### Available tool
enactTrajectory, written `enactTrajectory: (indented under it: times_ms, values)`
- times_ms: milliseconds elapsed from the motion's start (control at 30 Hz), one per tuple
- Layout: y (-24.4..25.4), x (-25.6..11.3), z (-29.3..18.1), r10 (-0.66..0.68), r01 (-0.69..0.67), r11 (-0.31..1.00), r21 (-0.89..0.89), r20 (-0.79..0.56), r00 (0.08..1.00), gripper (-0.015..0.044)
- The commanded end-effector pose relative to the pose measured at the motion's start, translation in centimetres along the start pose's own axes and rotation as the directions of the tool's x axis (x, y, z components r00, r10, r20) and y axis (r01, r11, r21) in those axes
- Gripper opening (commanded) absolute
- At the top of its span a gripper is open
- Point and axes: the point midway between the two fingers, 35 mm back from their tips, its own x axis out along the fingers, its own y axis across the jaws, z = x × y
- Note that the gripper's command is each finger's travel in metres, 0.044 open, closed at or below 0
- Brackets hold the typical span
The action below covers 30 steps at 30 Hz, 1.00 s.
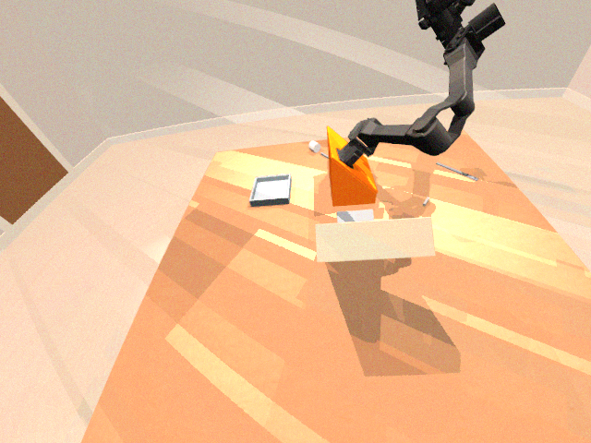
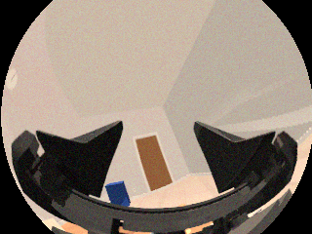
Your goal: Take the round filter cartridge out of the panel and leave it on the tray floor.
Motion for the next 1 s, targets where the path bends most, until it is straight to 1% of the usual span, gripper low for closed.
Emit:
enactTrajectory:
  times_ms: [0, 67, 167, 333, 500, 667, 833, 967]
  values:
    - [-0.2, 0.0, 0.0, -0.009, 0.009, 1.0, -0.003, 0.0, 1.0, 0.0374]
    - [-1.8, -0.2, -0.2, -0.077, 0.077, 0.997, -0.029, 0.002, 0.997, 0.0321]
    - [-5.3, -1.2, -0.5, -0.229, 0.229, 0.97, -0.085, 0.006, 0.973, 0.0243]
    - [-10.8, -4.4, -0.9, -0.472, 0.467, 0.868, -0.17, 0.016, 0.882, 0.0111]
    - [-15.2, -9.3, -1.1, -0.687, 0.672, 0.701, -0.237, 0.025, 0.726, 0.0109]
    - [-18.0, -15.4, -1.6, -0.85, 0.817, 0.493, -0.299, 0.034, 0.526, 0.0109]
    - [-18.8, -21.6, -2.3, -0.953, 0.904, 0.27, -0.332, 0.044, 0.3, 0.0109]
    - [-18.4, -26.6, -3.0, -0.991, 0.925, 0.097, -0.366, 0.046, 0.122, 0.0109]
